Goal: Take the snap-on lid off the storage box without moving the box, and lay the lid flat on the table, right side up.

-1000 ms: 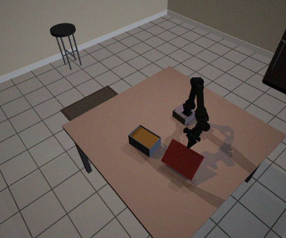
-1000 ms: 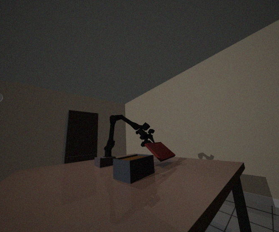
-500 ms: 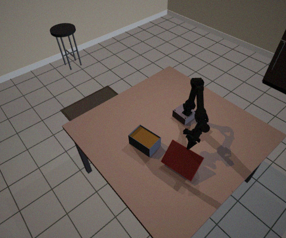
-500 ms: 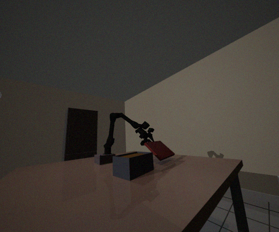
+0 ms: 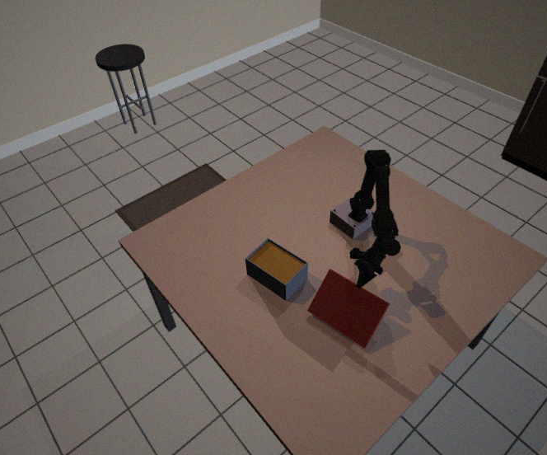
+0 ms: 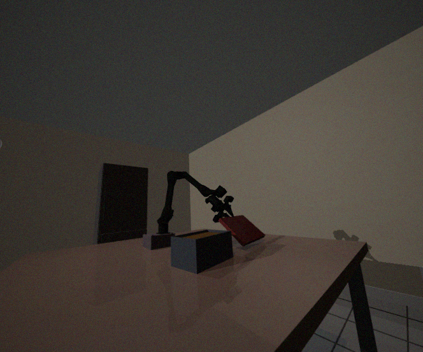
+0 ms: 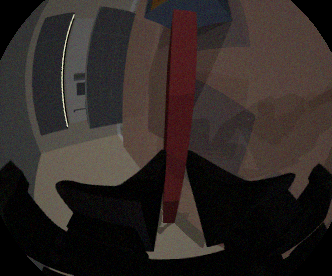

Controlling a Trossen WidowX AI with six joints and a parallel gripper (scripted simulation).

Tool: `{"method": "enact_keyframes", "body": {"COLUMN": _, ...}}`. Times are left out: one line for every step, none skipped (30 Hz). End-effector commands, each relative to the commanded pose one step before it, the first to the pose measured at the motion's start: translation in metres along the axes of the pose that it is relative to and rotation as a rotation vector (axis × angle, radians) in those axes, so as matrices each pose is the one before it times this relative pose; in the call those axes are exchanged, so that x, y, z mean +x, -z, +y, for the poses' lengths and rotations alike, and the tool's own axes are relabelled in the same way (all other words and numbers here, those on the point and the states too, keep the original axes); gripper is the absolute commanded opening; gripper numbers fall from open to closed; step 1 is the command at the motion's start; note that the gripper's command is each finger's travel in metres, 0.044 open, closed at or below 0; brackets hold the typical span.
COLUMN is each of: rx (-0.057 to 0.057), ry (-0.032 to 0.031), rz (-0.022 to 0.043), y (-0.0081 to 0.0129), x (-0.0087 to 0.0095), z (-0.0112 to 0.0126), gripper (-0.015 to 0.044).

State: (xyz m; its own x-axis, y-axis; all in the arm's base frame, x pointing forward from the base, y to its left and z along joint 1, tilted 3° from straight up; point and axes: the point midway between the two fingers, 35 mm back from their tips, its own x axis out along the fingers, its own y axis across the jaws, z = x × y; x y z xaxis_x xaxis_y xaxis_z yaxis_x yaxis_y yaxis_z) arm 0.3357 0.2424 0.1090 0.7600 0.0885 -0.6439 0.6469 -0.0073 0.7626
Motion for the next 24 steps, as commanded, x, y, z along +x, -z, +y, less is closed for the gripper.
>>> {"method": "enact_keyframes", "body": {"rx": 0.0053, "ry": -0.00812, "rz": -0.00764, "y": -0.00104, "x": 0.0023, "z": -0.00159, "gripper": 0.0}}
{"method": "enact_keyframes", "body": {"rx": 0.0, "ry": 0.00001, "rz": 0.0, "y": 0.0, "x": 0.00052, "z": -0.00062, "gripper": 0.0}}
{"method": "enact_keyframes", "body": {"rx": 0.0, "ry": 0.00001, "rz": 0.0, "y": 0.0, "x": 0.00052, "z": -0.00062, "gripper": 0.0}}
{"method": "enact_keyframes", "body": {"rx": 0.0, "ry": 0.00001, "rz": 0.0, "y": 0.0, "x": 0.00052, "z": -0.00062, "gripper": 0.0}}
{"method": "enact_keyframes", "body": {"rx": 0.0, "ry": 0.00001, "rz": 0.0, "y": 0.0, "x": 0.00052, "z": -0.00062, "gripper": 0.0}}
{"method": "enact_keyframes", "body": {"rx": 0.0, "ry": 0.00001, "rz": 0.0, "y": 0.0, "x": 0.00052, "z": -0.00062, "gripper": 0.0}}
{"method": "enact_keyframes", "body": {"rx": 0.0, "ry": 0.00001, "rz": 0.0, "y": 0.0, "x": 0.00052, "z": -0.00062, "gripper": 0.0}}
{"method": "enact_keyframes", "body": {"rx": 0.0, "ry": 0.00001, "rz": 0.0, "y": 0.0, "x": 0.00052, "z": -0.00062, "gripper": 0.0}}
{"method": "enact_keyframes", "body": {"rx": 0.0, "ry": 0.00001, "rz": 0.0, "y": 0.0, "x": 0.00052, "z": -0.00062, "gripper": 0.0}}
{"method": "enact_keyframes", "body": {"rx": 0.0, "ry": 0.00001, "rz": 0.0, "y": 0.0, "x": 0.00052, "z": -0.00062, "gripper": 0.0}}
{"method": "enact_keyframes", "body": {"rx": 0.0, "ry": 0.00001, "rz": 0.0, "y": 0.0, "x": 0.00052, "z": -0.00062, "gripper": 0.0}}
{"method": "enact_keyframes", "body": {"rx": 0.0, "ry": 0.00001, "rz": 0.0, "y": 0.0, "x": 0.00052, "z": -0.00062, "gripper": 0.0}}
{"method": "enact_keyframes", "body": {"rx": 0.0, "ry": 0.00001, "rz": 0.0, "y": 0.0, "x": 0.00052, "z": -0.00062, "gripper": 0.0}}
{"method": "enact_keyframes", "body": {"rx": 0.0, "ry": 0.00001, "rz": 0.0, "y": 0.0, "x": 0.00052, "z": -0.00062, "gripper": 0.0}}
{"method": "enact_keyframes", "body": {"rx": 0.0, "ry": 0.00001, "rz": 0.0, "y": 0.0, "x": 0.00052, "z": -0.00062, "gripper": 0.0}}
{"method": "enact_keyframes", "body": {"rx": 0.0, "ry": 0.00001, "rz": 0.0, "y": 0.0, "x": 0.00052, "z": -0.00062, "gripper": 0.0}}
{"method": "enact_keyframes", "body": {"rx": 0.0, "ry": 0.00001, "rz": 0.0, "y": 0.0, "x": 0.00052, "z": -0.00062, "gripper": 0.0}}
{"method": "enact_keyframes", "body": {"rx": 0.0, "ry": 0.00001, "rz": 0.0, "y": 0.0, "x": 0.00052, "z": -0.00062, "gripper": 0.0}}
{"method": "enact_keyframes", "body": {"rx": 0.0, "ry": 0.00001, "rz": 0.0, "y": 0.0, "x": 0.00052, "z": -0.00062, "gripper": 0.0}}
{"method": "enact_keyframes", "body": {"rx": 0.0, "ry": 0.00001, "rz": 0.0, "y": 0.0, "x": 0.00052, "z": -0.00062, "gripper": 0.0}}
{"method": "enact_keyframes", "body": {"rx": 0.0, "ry": 0.00001, "rz": 0.0, "y": 0.0, "x": 0.00052, "z": -0.00062, "gripper": 0.0}}
{"method": "enact_keyframes", "body": {"rx": 0.0, "ry": 0.00001, "rz": 0.0, "y": 0.0, "x": 0.00052, "z": -0.00062, "gripper": 0.0}}
{"method": "enact_keyframes", "body": {"rx": 0.0, "ry": 0.00001, "rz": 0.0, "y": 0.0, "x": 0.00052, "z": -0.00062, "gripper": 0.0}}
{"method": "enact_keyframes", "body": {"rx": 0.0, "ry": 0.00001, "rz": 0.0, "y": 0.0, "x": 0.00052, "z": -0.00062, "gripper": 0.0}}
